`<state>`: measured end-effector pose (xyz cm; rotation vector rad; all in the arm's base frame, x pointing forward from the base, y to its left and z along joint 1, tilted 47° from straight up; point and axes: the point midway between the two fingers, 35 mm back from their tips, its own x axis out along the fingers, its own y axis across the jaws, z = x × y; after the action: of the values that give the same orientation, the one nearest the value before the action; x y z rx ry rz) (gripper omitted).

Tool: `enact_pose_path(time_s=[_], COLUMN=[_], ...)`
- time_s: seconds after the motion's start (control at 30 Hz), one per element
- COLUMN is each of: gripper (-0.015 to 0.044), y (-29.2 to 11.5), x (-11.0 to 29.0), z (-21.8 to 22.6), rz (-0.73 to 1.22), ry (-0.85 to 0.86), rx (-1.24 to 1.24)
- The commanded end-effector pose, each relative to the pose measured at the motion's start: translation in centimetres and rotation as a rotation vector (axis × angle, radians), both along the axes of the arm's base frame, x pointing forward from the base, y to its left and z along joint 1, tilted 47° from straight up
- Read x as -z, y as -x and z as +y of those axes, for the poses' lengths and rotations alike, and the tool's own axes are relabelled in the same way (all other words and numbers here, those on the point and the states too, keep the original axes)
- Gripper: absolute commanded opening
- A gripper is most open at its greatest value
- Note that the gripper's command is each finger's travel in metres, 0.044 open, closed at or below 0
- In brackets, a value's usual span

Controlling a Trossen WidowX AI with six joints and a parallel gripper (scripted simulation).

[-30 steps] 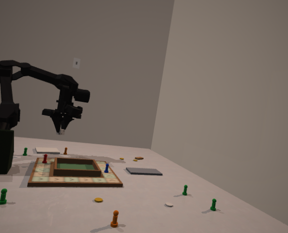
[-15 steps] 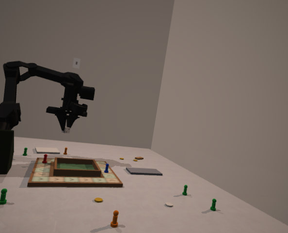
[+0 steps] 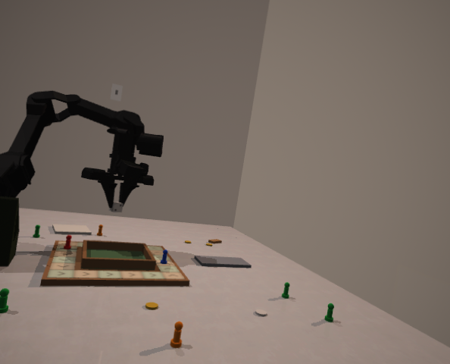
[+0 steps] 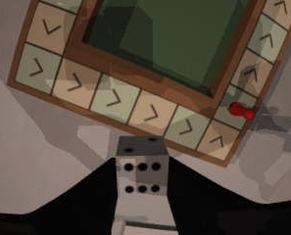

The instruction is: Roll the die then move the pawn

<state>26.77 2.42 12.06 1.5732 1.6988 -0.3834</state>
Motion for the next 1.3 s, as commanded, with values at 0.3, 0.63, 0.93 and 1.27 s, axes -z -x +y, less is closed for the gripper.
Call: enact_pose_path(time_s=[0.3, 0.63, 0.93, 1.27], gripper=[0.0000, 0.0000, 0.0000, 0.0000], y=[-0.8, -0.3, 0.1, 0.7], x=[7.0, 10.8, 11.2, 11.9], z=[-4.6, -6.8, -6.3, -5.9], rz=[0.193, 0.294, 0.332, 0.349], ry=[-0.021, -0.041, 0.104, 0.433], rx=[0.184, 0.280, 0.255, 0.259])
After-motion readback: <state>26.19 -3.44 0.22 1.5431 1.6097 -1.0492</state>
